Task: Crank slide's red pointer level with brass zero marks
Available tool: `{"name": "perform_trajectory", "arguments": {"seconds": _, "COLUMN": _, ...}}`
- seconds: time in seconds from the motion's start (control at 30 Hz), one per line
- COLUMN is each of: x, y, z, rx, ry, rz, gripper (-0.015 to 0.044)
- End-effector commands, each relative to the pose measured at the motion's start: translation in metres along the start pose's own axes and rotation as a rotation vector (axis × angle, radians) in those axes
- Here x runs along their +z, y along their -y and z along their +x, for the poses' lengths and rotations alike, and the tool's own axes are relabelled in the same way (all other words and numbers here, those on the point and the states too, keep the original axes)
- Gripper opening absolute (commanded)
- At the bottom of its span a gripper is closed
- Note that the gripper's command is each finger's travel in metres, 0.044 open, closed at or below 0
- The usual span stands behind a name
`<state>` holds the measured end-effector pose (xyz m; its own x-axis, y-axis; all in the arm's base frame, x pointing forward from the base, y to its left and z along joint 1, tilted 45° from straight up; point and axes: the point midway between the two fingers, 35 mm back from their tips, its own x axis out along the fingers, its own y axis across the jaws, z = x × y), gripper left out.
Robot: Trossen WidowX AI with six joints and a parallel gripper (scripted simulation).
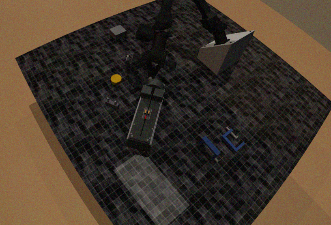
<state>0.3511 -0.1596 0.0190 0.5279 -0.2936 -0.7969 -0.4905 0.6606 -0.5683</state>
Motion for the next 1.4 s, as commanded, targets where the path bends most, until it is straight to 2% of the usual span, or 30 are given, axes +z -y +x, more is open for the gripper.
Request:
{"name": "perform_trajectory", "arguments": {"seconds": 0.0, "x": -0.006, "y": 0.005, "z": 0.006, "rx": -0.006, "ry": -0.005, "rz": 0.002, "gripper": 0.0}}
{"name": "perform_trajectory", "arguments": {"seconds": 0.63, "x": -0.027, "y": -0.006, "z": 0.027, "rx": -0.006, "ry": -0.006, "rz": 0.001, "gripper": 0.0}}
{"name": "perform_trajectory", "arguments": {"seconds": 1.37, "x": -0.032, "y": -0.019, "z": 0.033, "rx": -0.005, "ry": -0.007, "rz": 0.001, "gripper": 0.0}}
